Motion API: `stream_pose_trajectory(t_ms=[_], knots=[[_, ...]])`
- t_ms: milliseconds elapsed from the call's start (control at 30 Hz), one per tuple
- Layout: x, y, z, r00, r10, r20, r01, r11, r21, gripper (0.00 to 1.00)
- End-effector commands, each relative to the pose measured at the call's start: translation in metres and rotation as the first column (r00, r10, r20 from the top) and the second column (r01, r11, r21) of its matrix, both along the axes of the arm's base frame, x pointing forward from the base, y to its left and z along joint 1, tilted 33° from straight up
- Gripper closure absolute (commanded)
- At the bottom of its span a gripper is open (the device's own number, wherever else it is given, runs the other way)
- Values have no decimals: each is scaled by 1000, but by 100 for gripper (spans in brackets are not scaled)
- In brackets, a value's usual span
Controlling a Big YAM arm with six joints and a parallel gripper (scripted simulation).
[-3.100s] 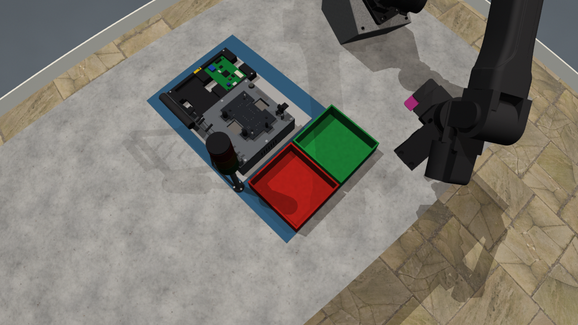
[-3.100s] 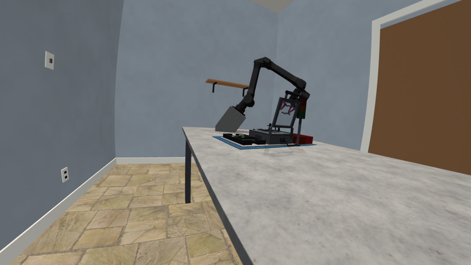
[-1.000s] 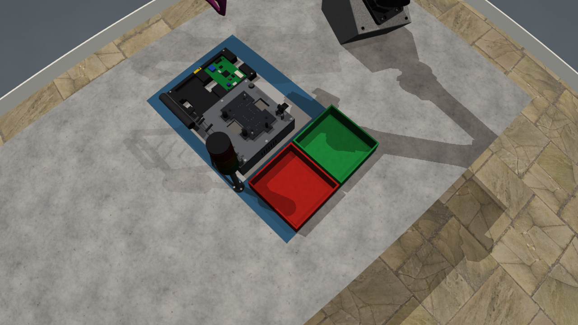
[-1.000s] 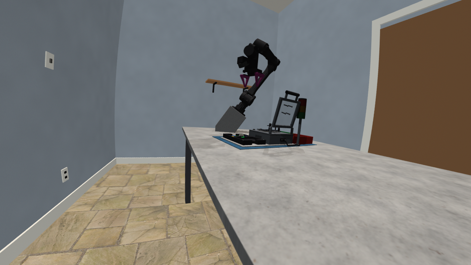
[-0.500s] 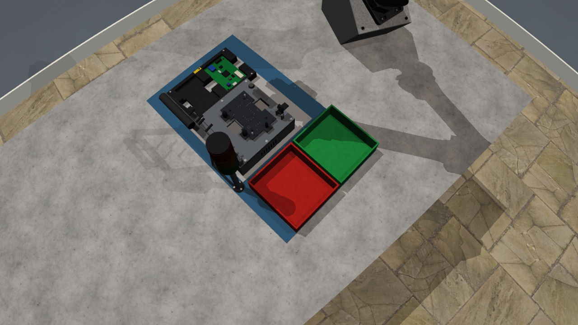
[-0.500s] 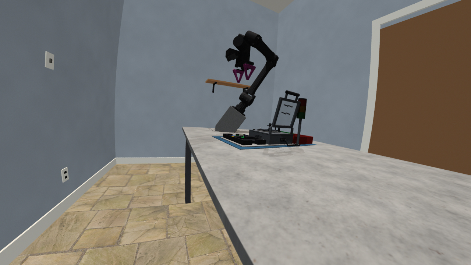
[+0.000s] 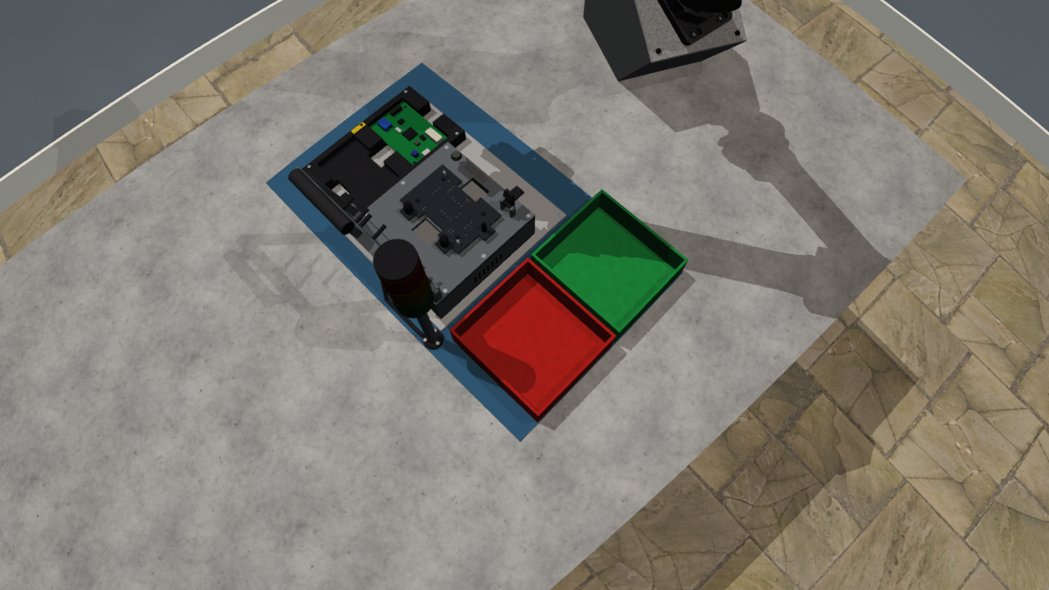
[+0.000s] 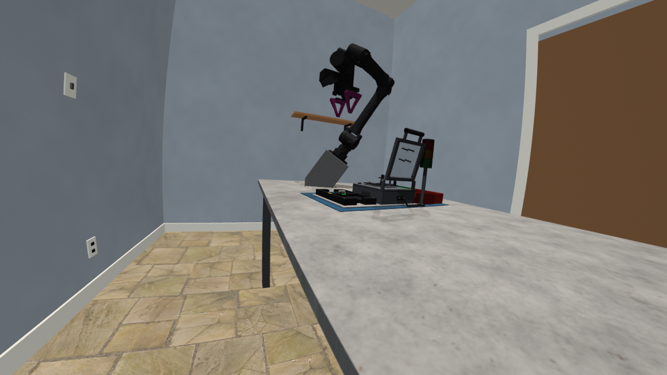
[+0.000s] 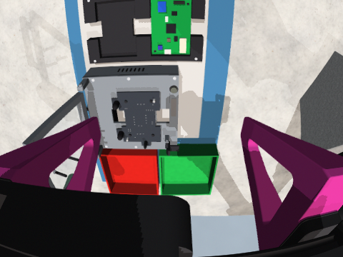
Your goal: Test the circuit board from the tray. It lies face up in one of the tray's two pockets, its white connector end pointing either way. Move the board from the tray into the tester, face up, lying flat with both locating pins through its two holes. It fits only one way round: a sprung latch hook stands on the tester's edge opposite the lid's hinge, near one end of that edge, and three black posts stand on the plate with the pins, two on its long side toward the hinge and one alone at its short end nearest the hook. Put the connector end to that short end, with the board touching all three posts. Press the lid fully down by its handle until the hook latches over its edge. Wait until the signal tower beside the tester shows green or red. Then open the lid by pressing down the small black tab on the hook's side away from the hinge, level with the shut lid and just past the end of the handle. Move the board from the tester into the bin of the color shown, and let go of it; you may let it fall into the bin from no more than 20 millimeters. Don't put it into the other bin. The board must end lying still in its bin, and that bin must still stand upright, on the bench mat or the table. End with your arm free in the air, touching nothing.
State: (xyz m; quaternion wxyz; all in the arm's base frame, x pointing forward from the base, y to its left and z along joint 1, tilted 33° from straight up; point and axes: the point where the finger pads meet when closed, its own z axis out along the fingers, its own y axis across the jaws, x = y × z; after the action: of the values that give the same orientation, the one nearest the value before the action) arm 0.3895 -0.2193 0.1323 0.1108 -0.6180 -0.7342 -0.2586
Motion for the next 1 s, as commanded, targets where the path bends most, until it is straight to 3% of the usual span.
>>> stream_pose_trajectory(t_ms=[0,600,833,867,967], knots=[[6,-9,14,999,-8,31,9,999,-32,8],[6,-9,14,999,-8,31,9,999,-32,8],[6,2,3,1000,0,17,0,1000,-20,8],[18,-15,18,998,-12,57,15,998,-53,8],[8,7,-9,1000,0,10,0,1000,-12,8]])
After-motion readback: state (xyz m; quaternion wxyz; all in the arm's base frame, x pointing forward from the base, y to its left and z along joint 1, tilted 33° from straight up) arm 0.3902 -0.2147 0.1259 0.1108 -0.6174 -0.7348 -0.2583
